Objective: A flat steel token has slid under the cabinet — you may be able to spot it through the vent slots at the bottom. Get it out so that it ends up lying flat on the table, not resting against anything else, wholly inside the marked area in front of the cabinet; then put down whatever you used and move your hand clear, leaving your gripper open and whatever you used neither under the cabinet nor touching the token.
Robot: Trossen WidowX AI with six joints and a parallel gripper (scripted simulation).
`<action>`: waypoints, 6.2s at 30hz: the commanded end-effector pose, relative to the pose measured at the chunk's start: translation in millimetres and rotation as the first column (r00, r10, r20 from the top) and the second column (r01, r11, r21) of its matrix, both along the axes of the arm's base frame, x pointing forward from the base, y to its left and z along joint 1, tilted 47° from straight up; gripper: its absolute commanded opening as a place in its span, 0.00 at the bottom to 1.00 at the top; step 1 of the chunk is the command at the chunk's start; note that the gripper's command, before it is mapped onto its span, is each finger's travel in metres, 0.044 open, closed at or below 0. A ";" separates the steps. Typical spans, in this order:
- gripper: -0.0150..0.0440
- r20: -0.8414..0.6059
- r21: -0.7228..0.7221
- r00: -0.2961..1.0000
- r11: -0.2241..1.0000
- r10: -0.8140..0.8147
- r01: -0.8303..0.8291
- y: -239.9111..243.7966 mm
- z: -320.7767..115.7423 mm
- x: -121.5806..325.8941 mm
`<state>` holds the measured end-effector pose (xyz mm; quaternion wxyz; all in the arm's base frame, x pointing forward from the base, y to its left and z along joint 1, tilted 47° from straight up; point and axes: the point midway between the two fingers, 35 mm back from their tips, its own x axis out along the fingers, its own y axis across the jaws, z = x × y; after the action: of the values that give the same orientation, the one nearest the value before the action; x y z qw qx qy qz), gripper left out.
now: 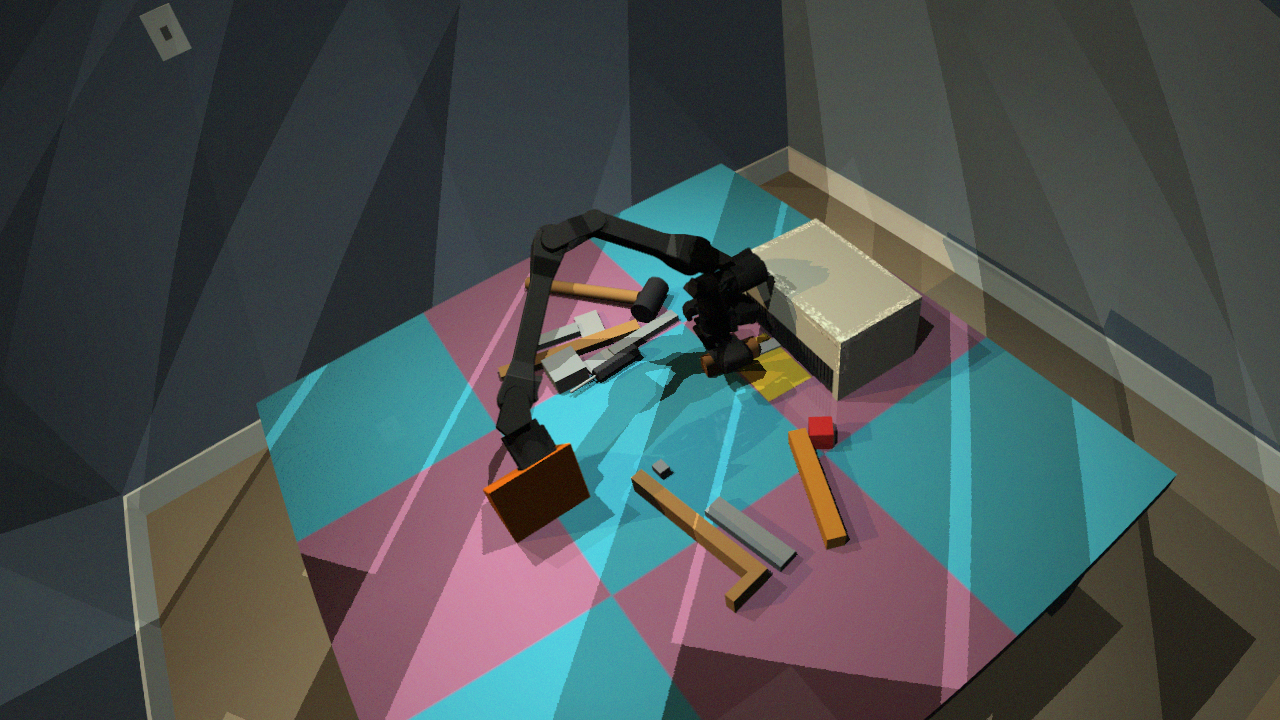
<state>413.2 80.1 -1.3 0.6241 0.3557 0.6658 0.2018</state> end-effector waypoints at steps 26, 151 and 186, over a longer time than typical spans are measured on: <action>0.25 0.005 0.000 1.000 1.000 0.002 -0.002 -15.3 -18.1 1.2; 0.25 -0.002 0.001 1.000 1.000 0.002 -0.002 8.8 0.5 -114.4; 0.25 -0.005 0.002 1.000 1.000 0.002 -0.002 16.9 7.2 -153.3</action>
<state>265.5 95.6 5.8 0.6243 0.3546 0.6658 0.2033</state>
